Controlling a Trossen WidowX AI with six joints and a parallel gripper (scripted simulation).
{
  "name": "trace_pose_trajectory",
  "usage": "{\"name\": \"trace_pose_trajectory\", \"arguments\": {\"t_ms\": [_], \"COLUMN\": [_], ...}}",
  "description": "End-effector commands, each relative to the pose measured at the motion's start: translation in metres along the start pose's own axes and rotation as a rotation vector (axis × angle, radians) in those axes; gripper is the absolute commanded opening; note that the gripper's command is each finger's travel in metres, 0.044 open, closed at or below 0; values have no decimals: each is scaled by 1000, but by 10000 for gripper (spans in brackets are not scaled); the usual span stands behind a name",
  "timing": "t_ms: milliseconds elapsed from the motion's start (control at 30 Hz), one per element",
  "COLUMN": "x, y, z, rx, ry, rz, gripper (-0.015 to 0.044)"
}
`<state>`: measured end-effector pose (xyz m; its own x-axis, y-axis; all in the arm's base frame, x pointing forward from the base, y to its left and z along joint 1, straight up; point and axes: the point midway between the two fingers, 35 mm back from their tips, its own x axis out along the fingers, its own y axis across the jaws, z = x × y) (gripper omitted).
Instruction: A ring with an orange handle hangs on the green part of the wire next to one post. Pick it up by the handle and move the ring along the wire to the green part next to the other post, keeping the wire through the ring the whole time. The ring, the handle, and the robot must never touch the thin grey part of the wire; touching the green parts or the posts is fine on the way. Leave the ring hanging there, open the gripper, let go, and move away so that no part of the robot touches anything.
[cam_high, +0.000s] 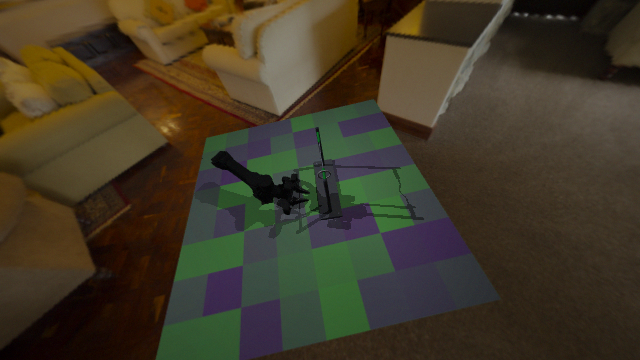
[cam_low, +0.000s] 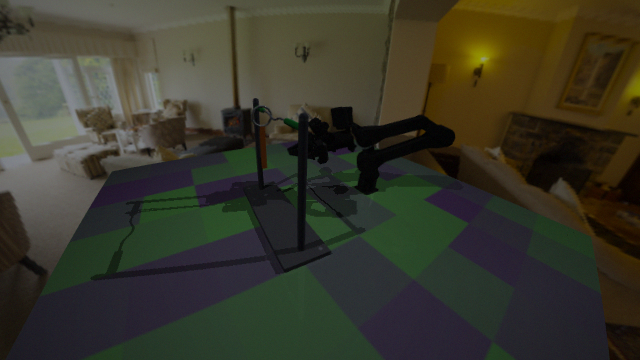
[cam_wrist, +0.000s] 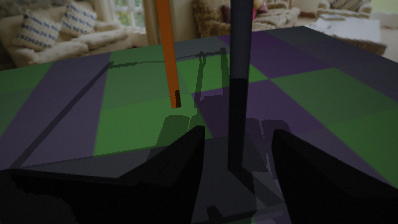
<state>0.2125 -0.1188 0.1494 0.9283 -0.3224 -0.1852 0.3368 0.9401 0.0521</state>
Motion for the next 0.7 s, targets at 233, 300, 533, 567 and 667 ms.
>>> {"name": "trace_pose_trajectory", "arguments": {"t_ms": [233,300,533,567,667], "x": [-8,-6,6,7,13], "y": [18,19,22,23,24], "z": [-41,-38,-20,-18,-11], "rx": [108,94,23,13,-18], "ry": [82,77,45,40,26], "rz": [91,101,155,163,185], "gripper": [160,160,160,160,160]}}
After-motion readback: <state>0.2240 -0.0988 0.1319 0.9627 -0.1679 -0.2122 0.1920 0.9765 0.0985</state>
